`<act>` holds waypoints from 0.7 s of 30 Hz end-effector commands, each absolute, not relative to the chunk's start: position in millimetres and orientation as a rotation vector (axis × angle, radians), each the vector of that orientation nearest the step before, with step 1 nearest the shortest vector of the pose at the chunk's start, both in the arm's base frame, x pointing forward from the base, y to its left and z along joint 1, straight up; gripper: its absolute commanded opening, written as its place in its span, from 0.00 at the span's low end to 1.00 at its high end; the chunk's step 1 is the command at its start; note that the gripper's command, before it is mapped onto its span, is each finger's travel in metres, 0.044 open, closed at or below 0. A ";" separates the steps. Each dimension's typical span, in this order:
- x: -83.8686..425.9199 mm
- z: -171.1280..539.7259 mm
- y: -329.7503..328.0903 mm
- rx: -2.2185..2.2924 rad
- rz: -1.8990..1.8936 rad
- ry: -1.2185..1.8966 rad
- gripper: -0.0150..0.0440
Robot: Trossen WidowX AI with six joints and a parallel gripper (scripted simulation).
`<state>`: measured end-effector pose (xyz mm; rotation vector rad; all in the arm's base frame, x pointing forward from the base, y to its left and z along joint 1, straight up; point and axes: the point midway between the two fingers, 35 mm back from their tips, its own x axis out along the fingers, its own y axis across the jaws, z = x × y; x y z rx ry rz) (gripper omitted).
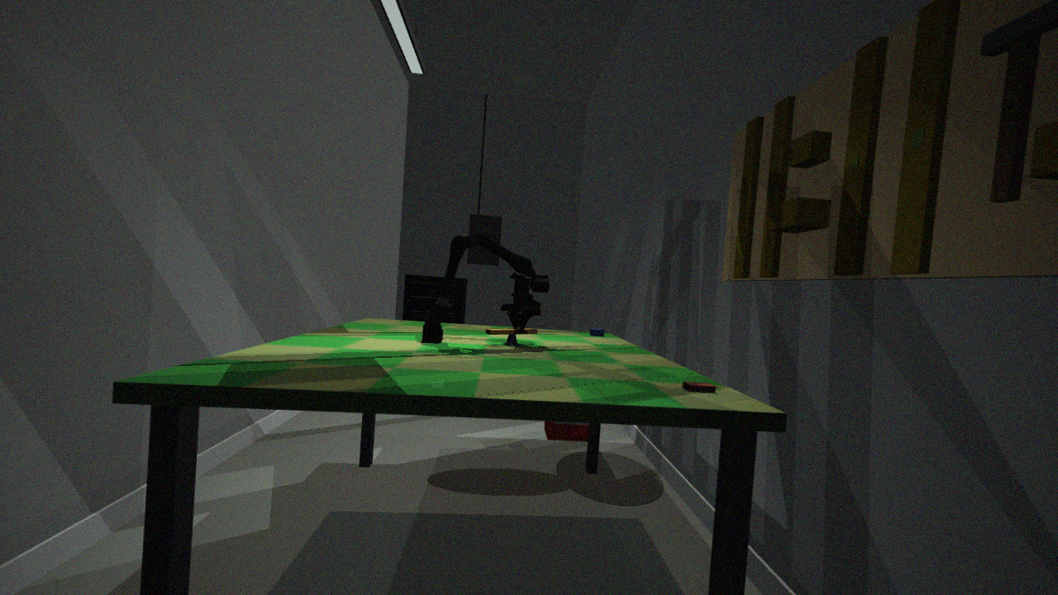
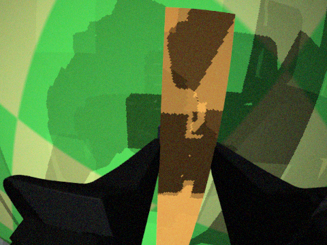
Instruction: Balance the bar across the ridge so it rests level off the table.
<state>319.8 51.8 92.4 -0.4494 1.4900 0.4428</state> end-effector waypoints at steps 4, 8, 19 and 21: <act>319.7 92.3 51.8 -0.449 0.443 1.491 0.25; 319.7 92.3 51.8 -0.449 0.443 1.491 0.25; 319.7 92.3 51.8 -0.449 0.443 1.491 0.25; 319.7 92.3 51.8 -0.449 0.443 1.491 0.30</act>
